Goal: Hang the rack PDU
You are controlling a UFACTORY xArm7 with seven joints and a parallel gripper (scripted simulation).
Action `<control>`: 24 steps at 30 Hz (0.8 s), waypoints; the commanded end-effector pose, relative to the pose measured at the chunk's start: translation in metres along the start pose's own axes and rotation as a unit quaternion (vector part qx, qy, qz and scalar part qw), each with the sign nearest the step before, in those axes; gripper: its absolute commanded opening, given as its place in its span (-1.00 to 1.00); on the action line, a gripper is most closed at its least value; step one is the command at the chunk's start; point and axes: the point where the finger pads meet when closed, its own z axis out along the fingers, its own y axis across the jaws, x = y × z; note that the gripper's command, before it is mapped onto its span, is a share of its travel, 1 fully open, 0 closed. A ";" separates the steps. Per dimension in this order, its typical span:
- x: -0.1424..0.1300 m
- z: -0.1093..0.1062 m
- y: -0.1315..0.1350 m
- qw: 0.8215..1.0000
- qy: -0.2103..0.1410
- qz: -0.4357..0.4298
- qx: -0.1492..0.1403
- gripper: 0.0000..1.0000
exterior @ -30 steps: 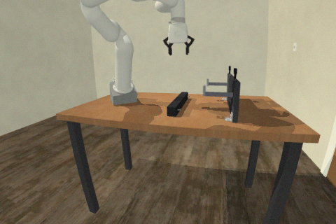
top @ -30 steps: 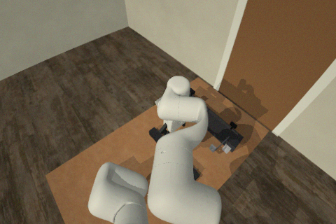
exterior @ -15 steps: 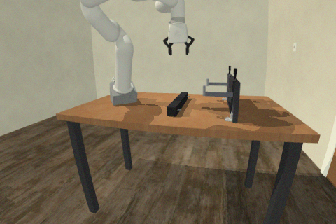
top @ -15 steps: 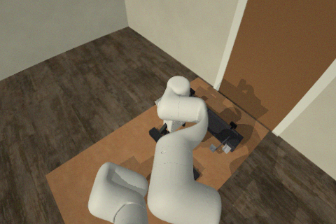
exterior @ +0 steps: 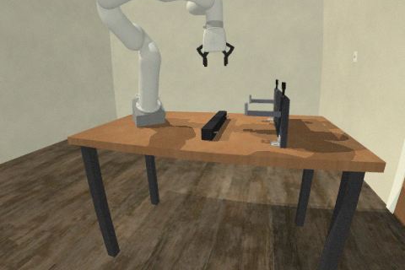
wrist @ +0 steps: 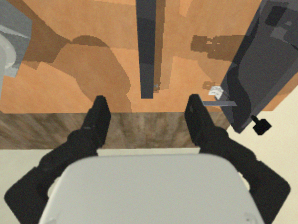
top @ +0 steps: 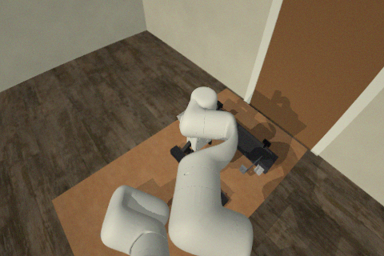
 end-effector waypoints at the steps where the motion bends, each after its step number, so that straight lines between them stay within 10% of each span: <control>1: 0.000 -0.001 0.001 1.000 0.001 0.000 -0.002 0.95; 24: 0.000 0.071 0.001 1.000 0.001 0.000 -0.002 0.95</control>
